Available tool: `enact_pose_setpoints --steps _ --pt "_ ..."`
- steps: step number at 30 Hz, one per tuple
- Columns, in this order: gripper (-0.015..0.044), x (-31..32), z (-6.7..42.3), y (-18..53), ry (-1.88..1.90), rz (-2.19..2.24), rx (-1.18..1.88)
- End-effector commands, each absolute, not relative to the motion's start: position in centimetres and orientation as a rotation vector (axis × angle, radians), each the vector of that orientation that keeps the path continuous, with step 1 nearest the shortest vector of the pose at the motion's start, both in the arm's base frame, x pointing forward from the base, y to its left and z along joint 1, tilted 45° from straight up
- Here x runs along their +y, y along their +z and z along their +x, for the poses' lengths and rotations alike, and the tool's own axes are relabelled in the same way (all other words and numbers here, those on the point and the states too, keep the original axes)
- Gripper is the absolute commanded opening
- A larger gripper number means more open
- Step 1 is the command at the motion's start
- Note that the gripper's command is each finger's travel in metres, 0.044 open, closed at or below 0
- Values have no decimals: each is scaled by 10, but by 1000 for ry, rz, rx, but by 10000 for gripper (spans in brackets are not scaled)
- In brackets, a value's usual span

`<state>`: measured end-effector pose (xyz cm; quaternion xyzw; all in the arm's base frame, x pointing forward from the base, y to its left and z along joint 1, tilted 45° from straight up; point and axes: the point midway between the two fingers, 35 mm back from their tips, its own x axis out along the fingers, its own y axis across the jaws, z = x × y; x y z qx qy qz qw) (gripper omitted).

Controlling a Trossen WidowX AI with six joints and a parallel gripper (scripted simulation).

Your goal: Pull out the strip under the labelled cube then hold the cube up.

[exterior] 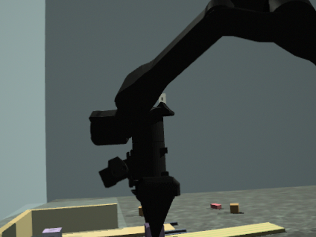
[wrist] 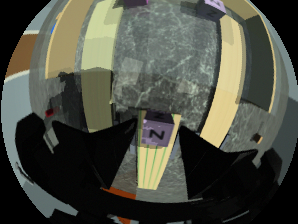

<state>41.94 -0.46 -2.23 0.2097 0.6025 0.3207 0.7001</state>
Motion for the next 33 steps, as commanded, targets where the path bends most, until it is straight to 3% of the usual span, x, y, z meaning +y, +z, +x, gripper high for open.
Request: enact_pose_setpoints --steps 1,8,12,19,23,33 --pt "250 2 417 -28 718 476 1349" --pt "250 3 417 -29 718 477 1349" --pt "145 2 419 -27 717 468 1345" --pt "98 2 419 -27 717 468 1345" --pt "0 0 416 -26 717 468 1345" --pt "0 -20 373 -6 715 474 1351"
